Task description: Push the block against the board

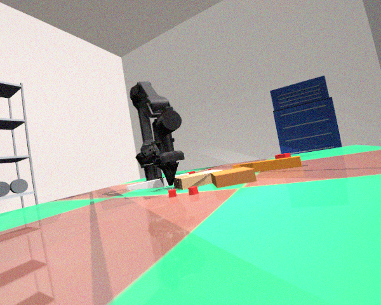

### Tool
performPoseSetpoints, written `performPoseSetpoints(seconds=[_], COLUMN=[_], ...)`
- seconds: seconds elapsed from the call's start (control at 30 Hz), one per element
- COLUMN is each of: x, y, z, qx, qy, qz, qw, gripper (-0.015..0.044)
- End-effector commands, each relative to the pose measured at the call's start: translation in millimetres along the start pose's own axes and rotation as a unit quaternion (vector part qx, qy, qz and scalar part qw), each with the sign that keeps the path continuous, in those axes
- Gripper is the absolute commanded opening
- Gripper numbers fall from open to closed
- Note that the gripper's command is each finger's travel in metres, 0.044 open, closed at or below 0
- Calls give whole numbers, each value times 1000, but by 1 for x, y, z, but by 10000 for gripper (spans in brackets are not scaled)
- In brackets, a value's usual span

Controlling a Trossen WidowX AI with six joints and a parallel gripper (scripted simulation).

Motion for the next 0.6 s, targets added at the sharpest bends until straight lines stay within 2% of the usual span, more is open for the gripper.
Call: performPoseSetpoints(seconds=[0.0,0.57], x=[2,1], y=[-1,1], z=[-11,-38], qx=[-4,-4], qy=[8,10], qz=[-4,-4], qw=[1000,1000], gripper=[0,0])
Point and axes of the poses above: the point midway between the two fingers, 35 mm back from their tips, its own x axis out along the fingers, its own y axis across the jaws, z = x × y, the point moved 3 cm from there along -x, back along the fingers, and after that the axes turned 3 degrees about x, right-handed, at the moved point
